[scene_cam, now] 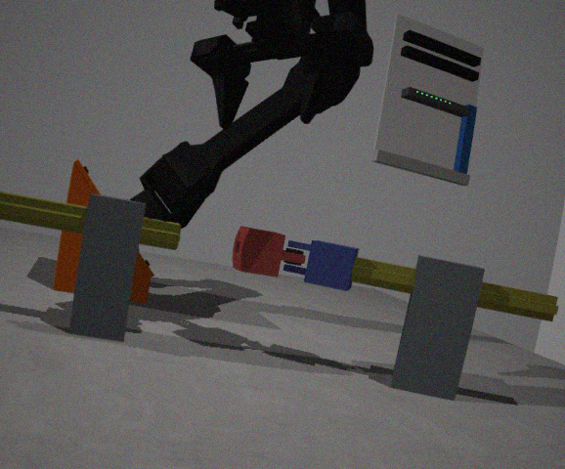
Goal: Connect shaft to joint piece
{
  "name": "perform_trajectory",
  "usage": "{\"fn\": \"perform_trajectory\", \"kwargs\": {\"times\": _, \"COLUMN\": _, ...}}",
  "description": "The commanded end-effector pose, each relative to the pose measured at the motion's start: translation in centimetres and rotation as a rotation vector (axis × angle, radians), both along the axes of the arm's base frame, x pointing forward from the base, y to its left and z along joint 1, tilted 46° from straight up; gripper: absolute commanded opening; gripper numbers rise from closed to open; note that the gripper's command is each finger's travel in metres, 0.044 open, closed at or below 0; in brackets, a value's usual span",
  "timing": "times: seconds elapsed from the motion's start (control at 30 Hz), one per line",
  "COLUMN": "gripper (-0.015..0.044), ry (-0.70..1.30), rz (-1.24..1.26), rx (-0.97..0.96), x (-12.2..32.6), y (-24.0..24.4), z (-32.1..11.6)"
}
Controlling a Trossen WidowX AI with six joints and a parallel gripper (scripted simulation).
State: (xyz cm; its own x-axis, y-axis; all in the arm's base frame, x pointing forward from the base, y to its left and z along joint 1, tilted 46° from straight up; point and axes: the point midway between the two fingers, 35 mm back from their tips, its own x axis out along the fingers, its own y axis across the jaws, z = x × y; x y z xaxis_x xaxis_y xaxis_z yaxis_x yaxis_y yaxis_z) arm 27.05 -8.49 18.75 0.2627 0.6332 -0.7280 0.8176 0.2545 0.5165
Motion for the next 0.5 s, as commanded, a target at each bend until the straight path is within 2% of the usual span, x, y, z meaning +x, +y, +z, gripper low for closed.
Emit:
{"fn": "perform_trajectory", "kwargs": {"times": 0.0, "gripper": 0.0440, "ry": 0.110, "rz": -0.066, "rx": 0.055, "x": 0.1, "y": -0.6, "z": -1.8}}
{"fn": "perform_trajectory", "kwargs": {"times": 0.47, "gripper": 0.0440, "ry": 0.489, "rz": -0.286, "rx": 0.229, "x": -0.2, "y": -1.8, "z": -7.7}}
